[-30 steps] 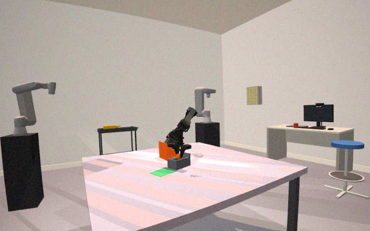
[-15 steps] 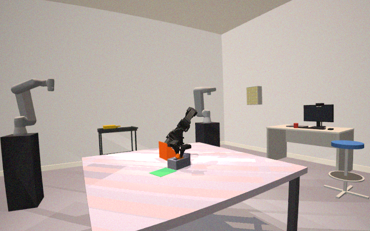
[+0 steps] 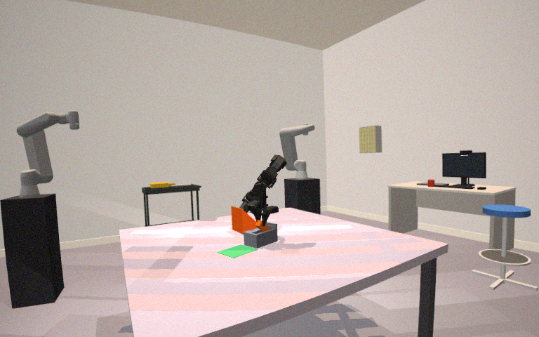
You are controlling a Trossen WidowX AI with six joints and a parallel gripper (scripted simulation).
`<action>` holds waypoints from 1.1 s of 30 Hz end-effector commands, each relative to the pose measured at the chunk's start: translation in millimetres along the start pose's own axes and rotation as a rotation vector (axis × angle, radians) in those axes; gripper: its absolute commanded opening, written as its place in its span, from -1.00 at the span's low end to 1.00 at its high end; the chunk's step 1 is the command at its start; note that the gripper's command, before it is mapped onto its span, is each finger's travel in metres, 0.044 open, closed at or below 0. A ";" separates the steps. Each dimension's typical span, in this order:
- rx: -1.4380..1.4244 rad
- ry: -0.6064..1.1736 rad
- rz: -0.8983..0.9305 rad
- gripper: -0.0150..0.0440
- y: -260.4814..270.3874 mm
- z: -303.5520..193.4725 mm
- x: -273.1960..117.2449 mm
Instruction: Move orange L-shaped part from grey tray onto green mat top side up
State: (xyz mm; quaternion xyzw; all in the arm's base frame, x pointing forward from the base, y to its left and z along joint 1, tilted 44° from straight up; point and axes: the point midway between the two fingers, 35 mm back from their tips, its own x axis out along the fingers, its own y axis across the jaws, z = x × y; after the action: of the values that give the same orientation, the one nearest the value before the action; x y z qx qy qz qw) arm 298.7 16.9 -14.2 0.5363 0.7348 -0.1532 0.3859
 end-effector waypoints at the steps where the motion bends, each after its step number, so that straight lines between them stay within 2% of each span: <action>1: -0.004 -0.001 -0.002 -0.49 0.0 -0.4 -7.1; 33: -0.003 -0.002 -0.003 -0.49 0.0 -0.2 -56.2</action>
State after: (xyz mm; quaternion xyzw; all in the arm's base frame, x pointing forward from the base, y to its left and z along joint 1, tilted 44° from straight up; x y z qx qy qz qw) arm 305.0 -16.6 23.2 0.5376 0.7349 -0.1537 0.3839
